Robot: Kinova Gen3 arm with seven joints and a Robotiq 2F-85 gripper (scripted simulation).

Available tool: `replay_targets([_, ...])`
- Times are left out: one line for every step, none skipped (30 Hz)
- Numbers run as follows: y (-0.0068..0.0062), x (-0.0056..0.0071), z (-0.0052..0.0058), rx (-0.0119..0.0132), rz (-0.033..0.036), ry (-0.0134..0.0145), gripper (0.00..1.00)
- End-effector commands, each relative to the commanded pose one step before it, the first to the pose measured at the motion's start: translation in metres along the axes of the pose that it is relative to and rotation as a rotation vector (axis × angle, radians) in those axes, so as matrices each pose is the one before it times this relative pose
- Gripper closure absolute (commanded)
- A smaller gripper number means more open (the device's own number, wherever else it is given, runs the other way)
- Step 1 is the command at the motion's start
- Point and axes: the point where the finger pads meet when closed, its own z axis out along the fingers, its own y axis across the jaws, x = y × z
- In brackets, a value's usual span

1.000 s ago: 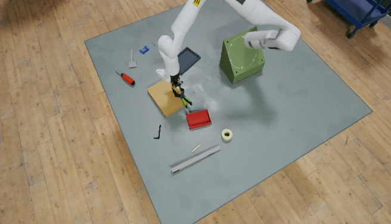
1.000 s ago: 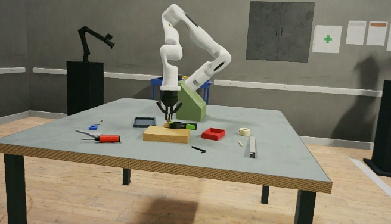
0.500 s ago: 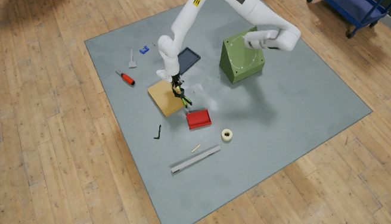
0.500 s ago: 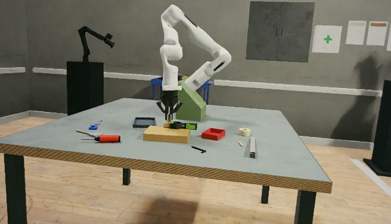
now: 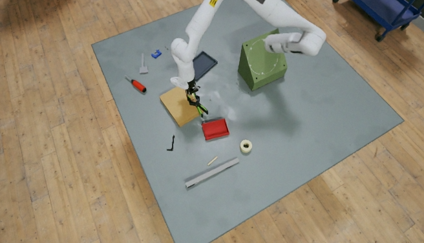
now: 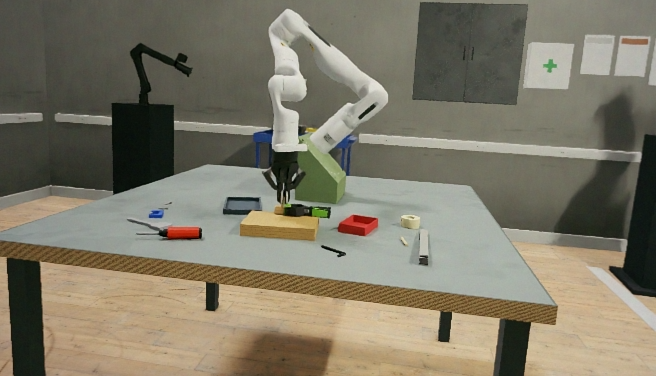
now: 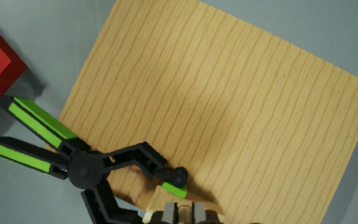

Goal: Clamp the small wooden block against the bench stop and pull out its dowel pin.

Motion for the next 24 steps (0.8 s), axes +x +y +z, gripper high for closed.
replay_targets([0.0008, 0.00054, -0.00153, -0.00187, -0.03462, 0.00152, 0.9])
replay_targets([0.0, 0.0, -0.00001, -0.00001, -0.00899, 0.0, 0.9])
replay_targets([0.0, 0.0, -0.00001, -0.00001, -0.00899, 0.0, 0.9])
replay_targets([0.0, 0.0, -0.00001, -0.00001, -0.00899, 0.0, 0.9])
replay_targets([0.0, 0.0, -0.00001, 0.00001, -0.00898, 0.0, 0.9])
replay_targets([0.0, 0.0, -0.00001, 0.00001, -0.00898, 0.0, 0.9])
replay_targets([0.0, 0.0, -0.00001, 0.0, -0.00899, 0.0, 0.9])
replay_targets([0.0, 0.0, -0.00001, 0.0, -0.009, 0.0, 0.9])
replay_targets([0.0, 0.0, -0.00001, -0.00001, -0.009, 0.0, 0.9])
replay_targets([0.0, 0.0, -0.00002, -0.00001, -0.00901, 0.0, 0.9])
replay_targets([0.0, 0.0, -0.00002, -0.00001, -0.00901, 0.0, 0.9])
replay_targets([0.0, 0.0, 0.0, 0.0, 0.0, 0.0, 0.9])
replay_targets([0.0, 0.0, 0.0, 0.0, 0.0, 0.0, 0.9])
replay_targets([0.0, 0.0, -0.00002, -0.00001, -0.00901, 0.0, 0.9])
replay_targets([0.0, 0.0, -0.00002, -0.00001, -0.00901, 0.0, 0.9])
replay_targets([0.0, 0.0, -0.00002, -0.00001, -0.00902, 0.0, 0.9])
replay_targets([0.0, 0.0, -0.00002, -0.00002, -0.00903, 0.0, 0.9])
replay_targets([0.0, 0.0, -0.00002, -0.00002, -0.00903, 0.0, 0.9])
replay_targets([0.0, 0.0, -0.00002, 0.00001, -0.009, 0.0, 0.9])
replay_targets([0.0, 0.0, -0.00002, 0.00001, -0.00901, 0.0, 0.9])
replay_targets([0.0, 0.0, -0.00002, 0.00001, -0.00901, 0.0, 0.9])
replay_targets([0.0, 0.0, -0.00003, 0.0, -0.00901, 0.0, 0.9])
replay_targets([0.0, 0.0, -0.00004, 0.00001, -0.009, 0.0, 0.9])
replay_targets([0.0, 0.0, -0.00004, 0.00001, -0.009, 0.0, 0.9])
